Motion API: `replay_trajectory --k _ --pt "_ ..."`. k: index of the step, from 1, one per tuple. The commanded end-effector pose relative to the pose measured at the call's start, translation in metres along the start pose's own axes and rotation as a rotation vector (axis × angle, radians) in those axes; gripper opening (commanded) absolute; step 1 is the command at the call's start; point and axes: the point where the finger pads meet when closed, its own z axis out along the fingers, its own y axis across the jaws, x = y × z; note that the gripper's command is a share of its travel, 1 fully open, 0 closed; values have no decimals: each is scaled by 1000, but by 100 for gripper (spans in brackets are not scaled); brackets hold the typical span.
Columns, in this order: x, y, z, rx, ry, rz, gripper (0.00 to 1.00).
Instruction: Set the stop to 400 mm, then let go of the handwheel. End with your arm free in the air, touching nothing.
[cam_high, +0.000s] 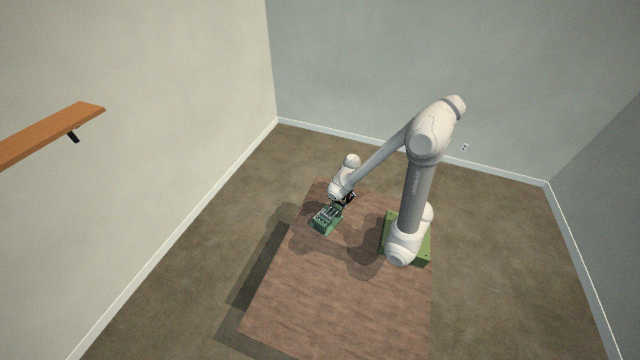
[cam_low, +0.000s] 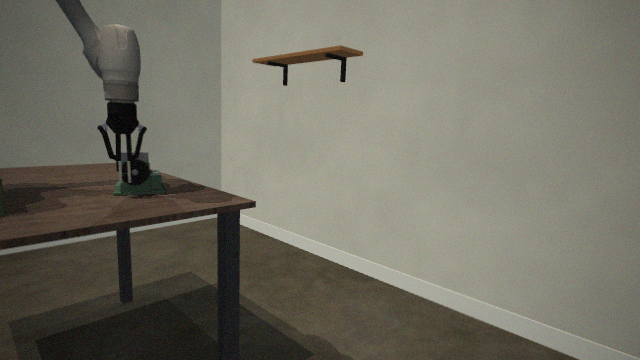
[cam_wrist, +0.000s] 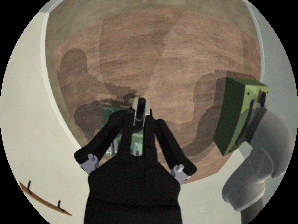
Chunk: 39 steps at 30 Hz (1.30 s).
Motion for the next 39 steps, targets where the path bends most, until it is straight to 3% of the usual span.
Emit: replay_trajectory --k 1,24,39 --pt "0 -1 3 0 0 0 4" --pt "0 -19 19 0 0 0 4" --pt "0 -44 14 0 0 0 4"
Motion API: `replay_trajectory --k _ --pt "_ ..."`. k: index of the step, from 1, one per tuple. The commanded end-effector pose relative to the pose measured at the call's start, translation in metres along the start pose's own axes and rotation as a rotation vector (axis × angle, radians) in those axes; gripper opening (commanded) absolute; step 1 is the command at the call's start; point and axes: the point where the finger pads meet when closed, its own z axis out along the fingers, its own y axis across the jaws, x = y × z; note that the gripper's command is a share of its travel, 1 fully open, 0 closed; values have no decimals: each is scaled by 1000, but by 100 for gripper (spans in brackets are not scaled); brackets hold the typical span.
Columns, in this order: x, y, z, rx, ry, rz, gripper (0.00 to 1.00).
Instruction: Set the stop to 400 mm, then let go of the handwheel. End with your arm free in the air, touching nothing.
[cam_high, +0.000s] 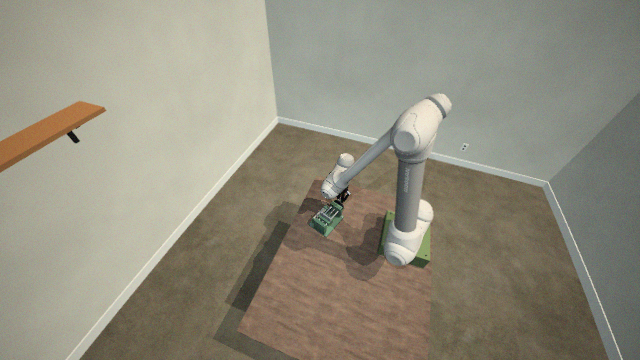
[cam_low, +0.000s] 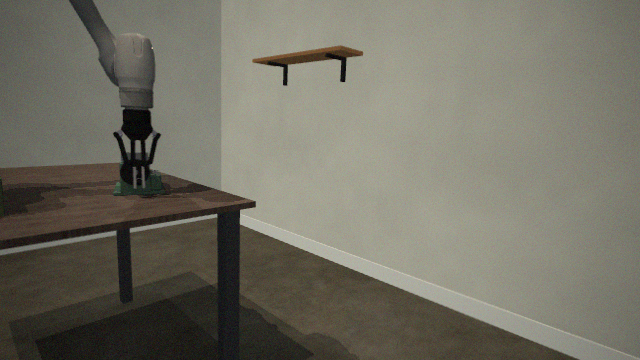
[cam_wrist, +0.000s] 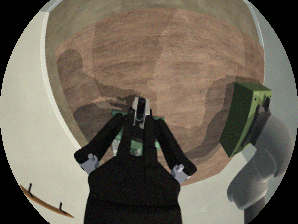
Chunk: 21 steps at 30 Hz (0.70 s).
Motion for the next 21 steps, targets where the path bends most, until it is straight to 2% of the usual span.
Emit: replay_trajectory --k 1,21 --pt "0 -8 -5 4 0 0 4" --pt "0 -16 -34 4 0 0 4"
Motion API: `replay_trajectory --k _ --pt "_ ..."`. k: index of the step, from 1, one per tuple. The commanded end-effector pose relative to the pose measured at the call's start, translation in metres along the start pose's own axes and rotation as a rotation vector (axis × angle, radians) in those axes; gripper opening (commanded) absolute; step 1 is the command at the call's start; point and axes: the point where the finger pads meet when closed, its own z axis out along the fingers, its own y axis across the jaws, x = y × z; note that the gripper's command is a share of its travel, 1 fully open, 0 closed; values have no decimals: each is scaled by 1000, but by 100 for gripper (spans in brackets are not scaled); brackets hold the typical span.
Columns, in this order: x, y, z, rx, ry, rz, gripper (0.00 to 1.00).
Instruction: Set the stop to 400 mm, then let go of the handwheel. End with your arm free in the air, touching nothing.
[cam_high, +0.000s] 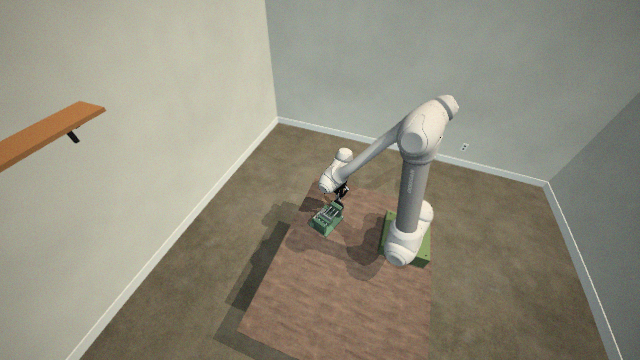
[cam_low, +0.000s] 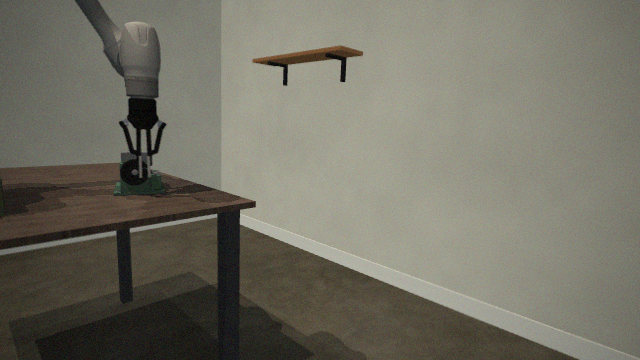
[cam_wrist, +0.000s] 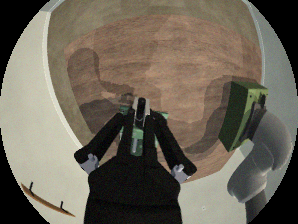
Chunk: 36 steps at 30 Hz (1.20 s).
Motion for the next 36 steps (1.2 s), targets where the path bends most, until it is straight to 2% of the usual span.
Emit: replay_trajectory --k 1,23,36 --pt "0 1 -3 0 0 0 4" --pt "0 23 -21 0 0 0 4" --pt "0 47 -13 0 0 0 4"
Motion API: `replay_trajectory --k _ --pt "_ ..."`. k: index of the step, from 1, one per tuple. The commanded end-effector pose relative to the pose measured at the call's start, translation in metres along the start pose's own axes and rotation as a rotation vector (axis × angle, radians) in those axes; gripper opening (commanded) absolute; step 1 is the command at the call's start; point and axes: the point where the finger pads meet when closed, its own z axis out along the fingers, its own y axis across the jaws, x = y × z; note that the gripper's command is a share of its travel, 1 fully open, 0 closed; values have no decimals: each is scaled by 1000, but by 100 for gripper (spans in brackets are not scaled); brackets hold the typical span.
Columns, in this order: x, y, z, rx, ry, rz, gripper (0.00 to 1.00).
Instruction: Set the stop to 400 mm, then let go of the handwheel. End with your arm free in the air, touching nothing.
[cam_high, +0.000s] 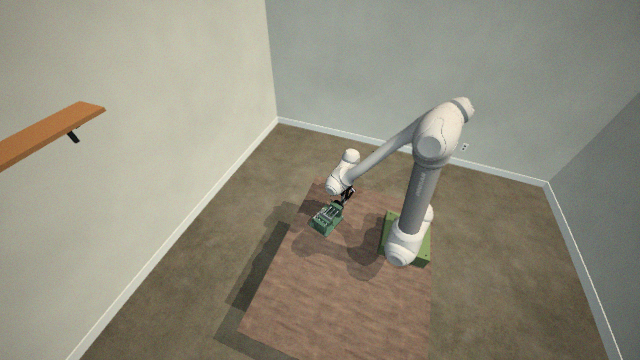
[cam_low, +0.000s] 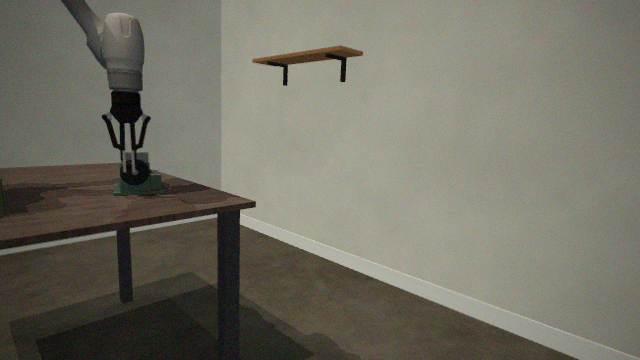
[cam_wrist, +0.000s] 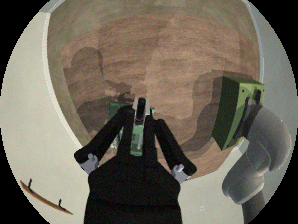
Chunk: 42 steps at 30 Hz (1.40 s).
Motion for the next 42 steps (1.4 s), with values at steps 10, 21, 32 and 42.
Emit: replay_trajectory --k 10,21,32,42 --pt "0 13 24 -2 0 0 4" --pt "0 10 37 -2 0 0 4" --pt "0 1 47 -2 0 0 4" --pt "0 -19 51 -2 0 0 4"
